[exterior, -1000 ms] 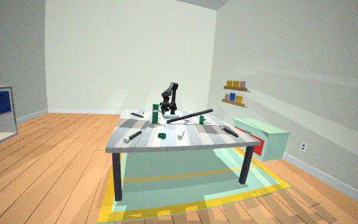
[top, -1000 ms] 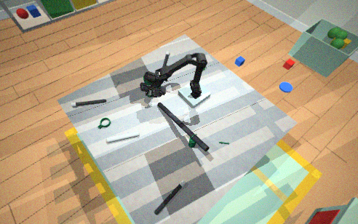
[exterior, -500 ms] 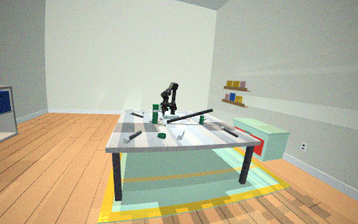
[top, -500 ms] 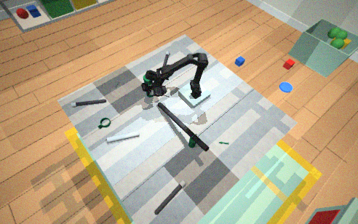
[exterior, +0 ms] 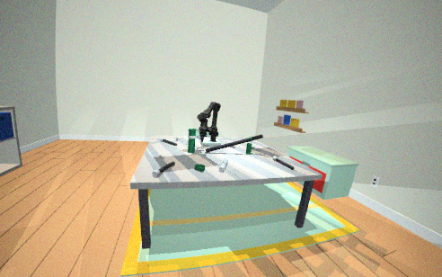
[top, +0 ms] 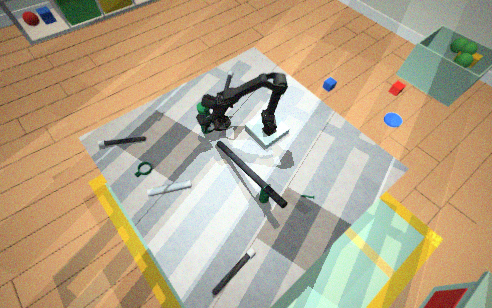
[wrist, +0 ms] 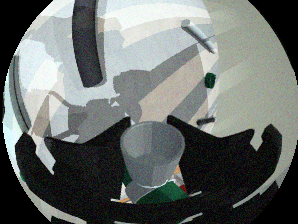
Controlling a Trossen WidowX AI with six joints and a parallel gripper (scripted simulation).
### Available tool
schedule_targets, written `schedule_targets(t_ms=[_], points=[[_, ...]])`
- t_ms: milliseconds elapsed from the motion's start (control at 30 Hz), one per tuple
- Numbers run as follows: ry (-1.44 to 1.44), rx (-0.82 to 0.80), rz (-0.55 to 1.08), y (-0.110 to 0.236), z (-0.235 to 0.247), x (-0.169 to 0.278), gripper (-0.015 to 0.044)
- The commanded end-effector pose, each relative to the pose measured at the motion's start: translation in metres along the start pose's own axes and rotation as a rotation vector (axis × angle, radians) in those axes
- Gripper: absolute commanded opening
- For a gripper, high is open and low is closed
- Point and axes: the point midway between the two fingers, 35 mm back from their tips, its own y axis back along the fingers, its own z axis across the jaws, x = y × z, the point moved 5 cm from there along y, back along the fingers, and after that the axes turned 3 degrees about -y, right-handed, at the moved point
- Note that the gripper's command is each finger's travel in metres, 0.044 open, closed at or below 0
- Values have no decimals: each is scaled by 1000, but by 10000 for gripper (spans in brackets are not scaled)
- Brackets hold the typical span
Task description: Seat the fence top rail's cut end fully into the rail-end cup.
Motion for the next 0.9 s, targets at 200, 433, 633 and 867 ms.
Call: schedule_targets(t_ms=[200,433,633,867], points=[[73,-3,-41,4,7,3,0],[121,-5,-68,6,11,5,0],[153,-7,-86,7,14,7,0],[192,-8,-108,9,17,9,0]])
